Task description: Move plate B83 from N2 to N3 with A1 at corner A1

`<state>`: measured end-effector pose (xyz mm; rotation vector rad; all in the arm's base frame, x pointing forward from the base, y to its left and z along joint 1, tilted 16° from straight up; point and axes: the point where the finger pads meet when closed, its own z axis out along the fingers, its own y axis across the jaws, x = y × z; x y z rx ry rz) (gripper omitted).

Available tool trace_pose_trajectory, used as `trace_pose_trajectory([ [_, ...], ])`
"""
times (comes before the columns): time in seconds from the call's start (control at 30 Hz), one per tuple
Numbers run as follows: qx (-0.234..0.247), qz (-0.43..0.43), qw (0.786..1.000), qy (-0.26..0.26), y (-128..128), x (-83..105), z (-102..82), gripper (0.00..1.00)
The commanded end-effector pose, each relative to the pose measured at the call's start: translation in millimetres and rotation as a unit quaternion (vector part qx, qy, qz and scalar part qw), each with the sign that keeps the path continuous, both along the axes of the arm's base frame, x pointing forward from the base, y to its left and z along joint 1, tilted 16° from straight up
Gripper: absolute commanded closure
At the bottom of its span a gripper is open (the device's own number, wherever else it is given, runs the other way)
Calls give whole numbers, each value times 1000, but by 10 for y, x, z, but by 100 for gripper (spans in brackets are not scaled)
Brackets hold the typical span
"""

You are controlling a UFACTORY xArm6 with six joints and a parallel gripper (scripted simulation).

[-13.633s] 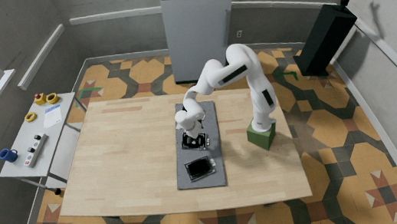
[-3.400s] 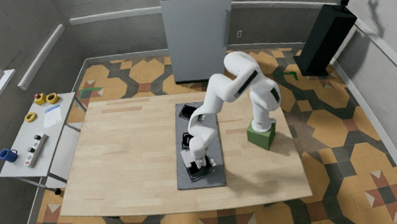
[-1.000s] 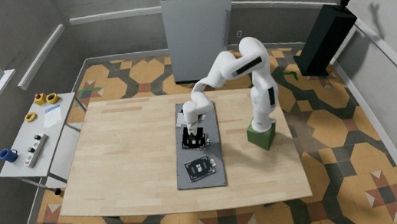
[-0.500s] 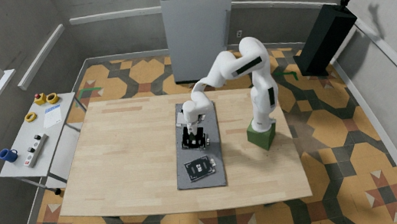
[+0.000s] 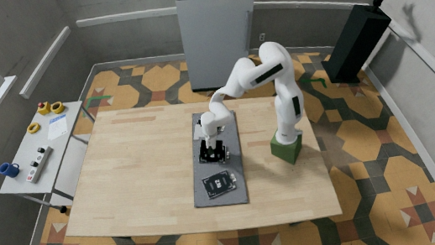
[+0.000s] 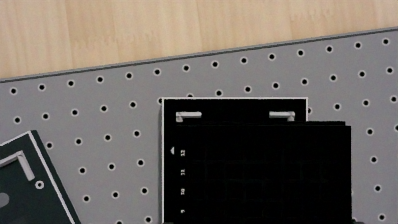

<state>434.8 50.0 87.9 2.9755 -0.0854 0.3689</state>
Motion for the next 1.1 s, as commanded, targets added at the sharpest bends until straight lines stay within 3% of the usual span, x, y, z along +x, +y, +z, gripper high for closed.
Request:
trace_pose_trajectory([
  [0.0,0,0,1000,-2,-3,29,-37,100],
  [1.07,0,0,1000,-2,-73,141,-485,100],
])
